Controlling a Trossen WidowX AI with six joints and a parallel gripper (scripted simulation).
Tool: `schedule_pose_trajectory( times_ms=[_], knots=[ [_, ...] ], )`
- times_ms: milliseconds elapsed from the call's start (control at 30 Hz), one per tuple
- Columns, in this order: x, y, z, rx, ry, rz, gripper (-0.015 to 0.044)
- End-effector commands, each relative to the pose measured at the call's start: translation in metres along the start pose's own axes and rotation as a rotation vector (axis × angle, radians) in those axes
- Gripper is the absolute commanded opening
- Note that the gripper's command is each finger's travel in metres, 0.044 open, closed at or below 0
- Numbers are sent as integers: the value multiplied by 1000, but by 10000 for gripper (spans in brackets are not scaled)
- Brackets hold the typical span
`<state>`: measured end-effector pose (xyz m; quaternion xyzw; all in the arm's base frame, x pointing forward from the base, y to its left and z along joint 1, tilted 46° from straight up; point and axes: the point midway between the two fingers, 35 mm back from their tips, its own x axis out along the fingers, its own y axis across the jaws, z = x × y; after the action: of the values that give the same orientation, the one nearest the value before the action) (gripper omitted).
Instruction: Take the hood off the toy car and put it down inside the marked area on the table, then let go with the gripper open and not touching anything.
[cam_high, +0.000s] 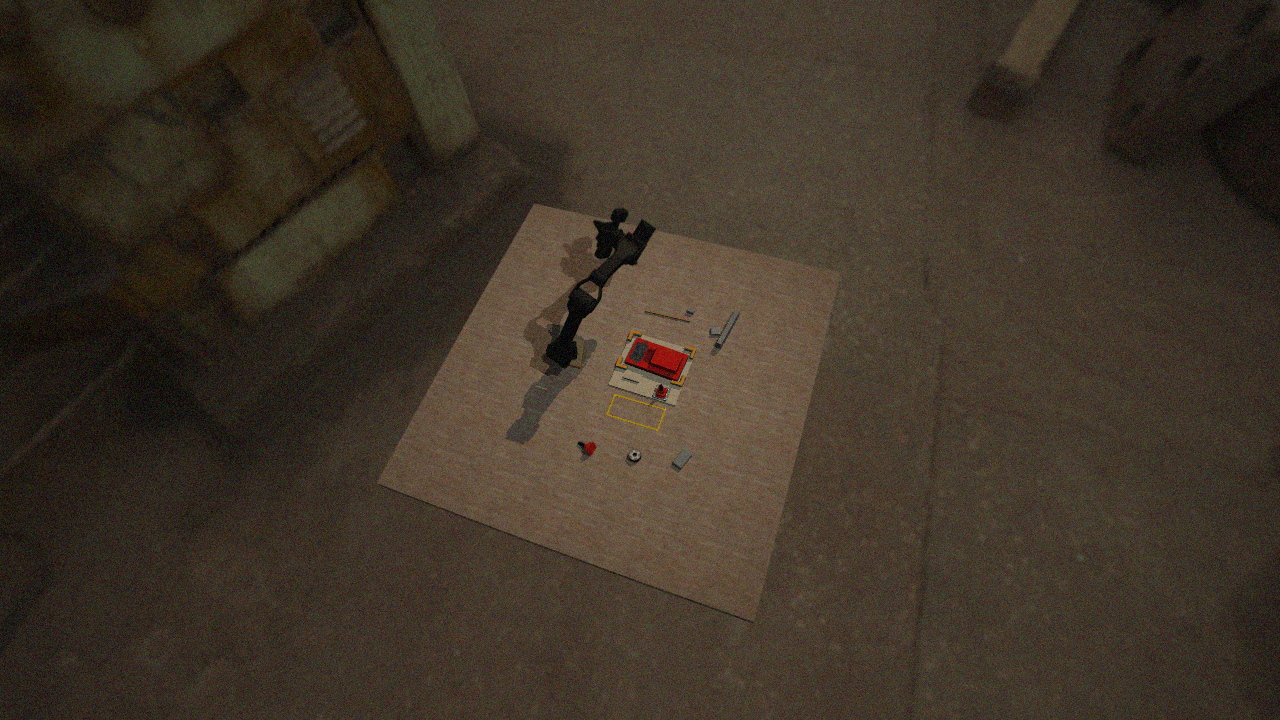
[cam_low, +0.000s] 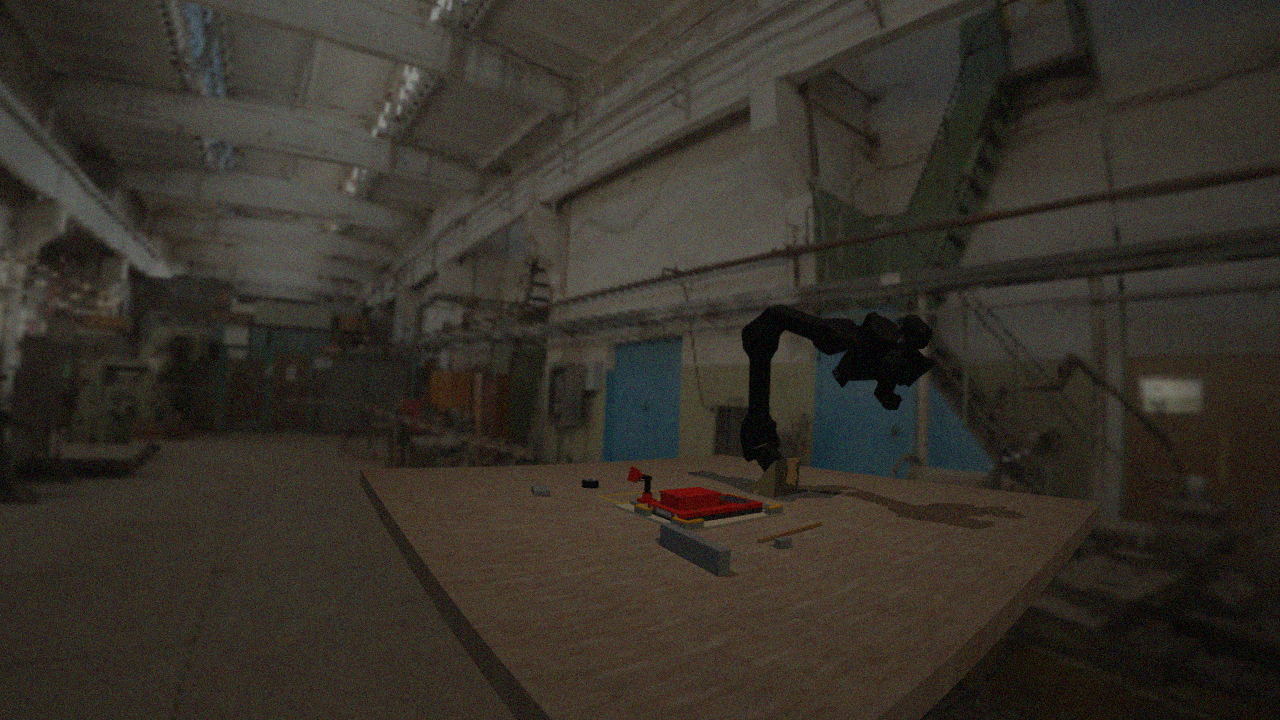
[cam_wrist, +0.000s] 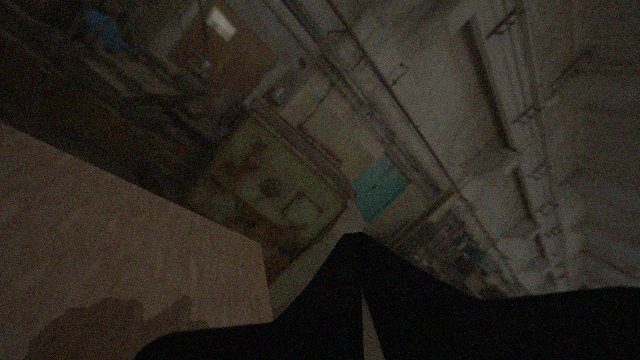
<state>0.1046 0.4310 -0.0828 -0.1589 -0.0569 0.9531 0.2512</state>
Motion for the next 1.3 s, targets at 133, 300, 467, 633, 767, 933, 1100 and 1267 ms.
schedule_pose_trajectory(
  times_ms=[133,300,467,633,767,933,1100,1267],
  knots=[
    [-20,1,-13,208,123,-3,131],
    [-51,5,-30,508,296,-35,263],
    [-87,14,-44,808,465,-102,394],
    [-126,28,-54,1104,628,-202,440],
    [-158,42,-59,1334,755,-306,440],
    [-200,62,-59,1606,908,-468,440],
    [-243,85,-55,1856,1054,-669,440],
    [-285,110,-45,2072,1192,-912,440]
  ],
)
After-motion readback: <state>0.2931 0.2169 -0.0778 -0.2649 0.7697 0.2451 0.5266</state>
